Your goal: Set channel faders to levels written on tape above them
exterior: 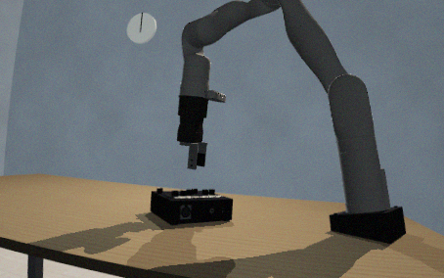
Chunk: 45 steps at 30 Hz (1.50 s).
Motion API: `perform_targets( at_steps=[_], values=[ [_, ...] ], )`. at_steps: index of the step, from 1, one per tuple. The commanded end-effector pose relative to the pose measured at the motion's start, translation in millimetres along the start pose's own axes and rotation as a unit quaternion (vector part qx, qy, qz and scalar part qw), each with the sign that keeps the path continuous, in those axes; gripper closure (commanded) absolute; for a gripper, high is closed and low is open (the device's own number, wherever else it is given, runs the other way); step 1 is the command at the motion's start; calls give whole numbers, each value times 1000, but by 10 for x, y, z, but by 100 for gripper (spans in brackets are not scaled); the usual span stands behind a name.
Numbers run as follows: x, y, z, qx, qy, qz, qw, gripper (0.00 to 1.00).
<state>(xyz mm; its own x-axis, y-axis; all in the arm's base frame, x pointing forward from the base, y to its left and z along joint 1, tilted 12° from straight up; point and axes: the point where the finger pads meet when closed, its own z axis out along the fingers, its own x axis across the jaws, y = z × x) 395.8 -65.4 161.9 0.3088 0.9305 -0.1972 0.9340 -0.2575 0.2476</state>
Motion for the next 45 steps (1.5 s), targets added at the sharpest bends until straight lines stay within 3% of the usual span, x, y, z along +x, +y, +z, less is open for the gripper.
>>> perform_targets(
  at_steps=[1, 7, 17, 30, 32, 45],
  values=[
    [-9, 4, -22, 1, 3, -29, 1000, 0],
    [2, -15, -82, 5, 10, -133, 991, 0],
    [20, -25, -169, 7, 21, -275, 961, 0],
    [65, -10, -312, 5, 39, -483, 875, 0],
    [65, -10, -312, 5, 39, -483, 875, 0],
    [124, 18, -431, -3, 52, -631, 774, 0]
  ],
)
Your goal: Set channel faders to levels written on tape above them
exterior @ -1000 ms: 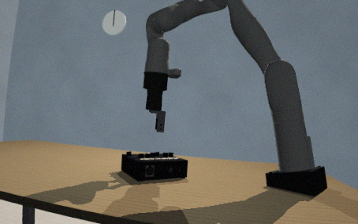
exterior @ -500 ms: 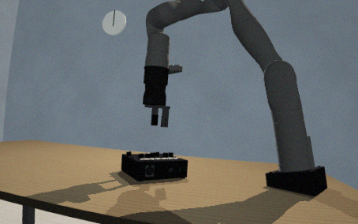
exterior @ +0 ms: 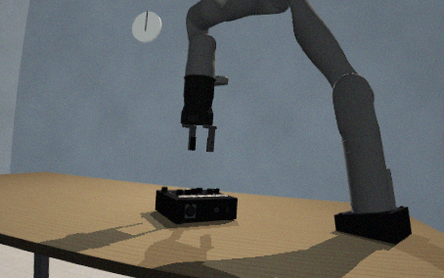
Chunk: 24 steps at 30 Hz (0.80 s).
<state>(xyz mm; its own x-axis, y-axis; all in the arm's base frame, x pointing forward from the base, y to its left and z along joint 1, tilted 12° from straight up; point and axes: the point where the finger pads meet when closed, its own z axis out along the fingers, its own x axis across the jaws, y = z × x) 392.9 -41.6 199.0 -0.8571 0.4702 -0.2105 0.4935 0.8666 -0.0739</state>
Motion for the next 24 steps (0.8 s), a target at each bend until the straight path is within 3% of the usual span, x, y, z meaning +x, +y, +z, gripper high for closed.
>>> perform_targets(
  at_steps=[1, 24],
  values=[
    [-17, -5, -21, -2, 1, -19, 1000, 0],
    [-20, 59, -103, -9, 6, -140, 990, 0]
  ],
)
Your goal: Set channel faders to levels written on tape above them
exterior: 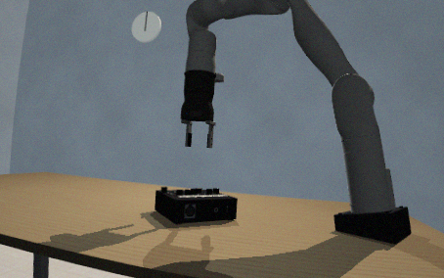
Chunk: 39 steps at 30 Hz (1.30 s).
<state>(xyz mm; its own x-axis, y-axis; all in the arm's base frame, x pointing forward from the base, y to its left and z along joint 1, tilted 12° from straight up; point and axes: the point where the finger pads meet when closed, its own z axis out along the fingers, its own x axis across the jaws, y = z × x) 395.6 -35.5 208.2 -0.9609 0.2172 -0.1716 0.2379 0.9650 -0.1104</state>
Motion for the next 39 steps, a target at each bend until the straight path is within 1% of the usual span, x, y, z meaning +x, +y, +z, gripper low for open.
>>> perform_targets(
  at_steps=[1, 26, 39],
  values=[
    [-6, 0, -9, 0, -1, -4, 1000, 0],
    [-7, 4, -14, -1, 0, -12, 1000, 0],
    [-10, -7, -2, 0, -1, 7, 1000, 0]
  ],
)
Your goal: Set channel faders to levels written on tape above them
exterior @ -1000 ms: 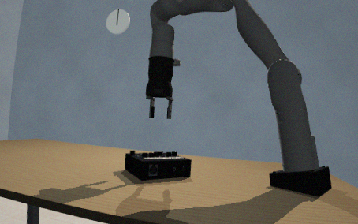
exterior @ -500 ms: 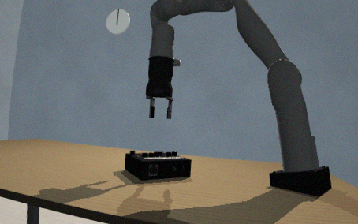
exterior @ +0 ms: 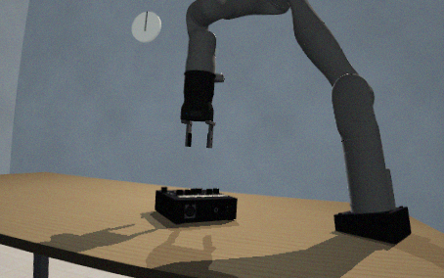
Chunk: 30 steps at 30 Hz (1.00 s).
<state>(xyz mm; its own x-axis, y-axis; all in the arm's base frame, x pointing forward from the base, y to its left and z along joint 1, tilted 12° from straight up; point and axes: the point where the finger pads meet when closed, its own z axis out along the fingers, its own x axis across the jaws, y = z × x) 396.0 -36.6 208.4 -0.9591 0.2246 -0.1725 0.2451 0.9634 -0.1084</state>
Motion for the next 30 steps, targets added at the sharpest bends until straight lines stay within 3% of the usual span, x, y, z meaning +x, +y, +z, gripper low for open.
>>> perform_targets(
  at_steps=[1, 17, 26, 30],
  values=[
    [-5, 0, 0, 0, -1, 7, 1000, 0],
    [-24, -64, 69, 4, -5, 114, 994, 0],
    [-42, -112, 127, 7, -9, 203, 979, 0],
    [-55, -142, 167, 9, -13, 264, 965, 0]
  ],
)
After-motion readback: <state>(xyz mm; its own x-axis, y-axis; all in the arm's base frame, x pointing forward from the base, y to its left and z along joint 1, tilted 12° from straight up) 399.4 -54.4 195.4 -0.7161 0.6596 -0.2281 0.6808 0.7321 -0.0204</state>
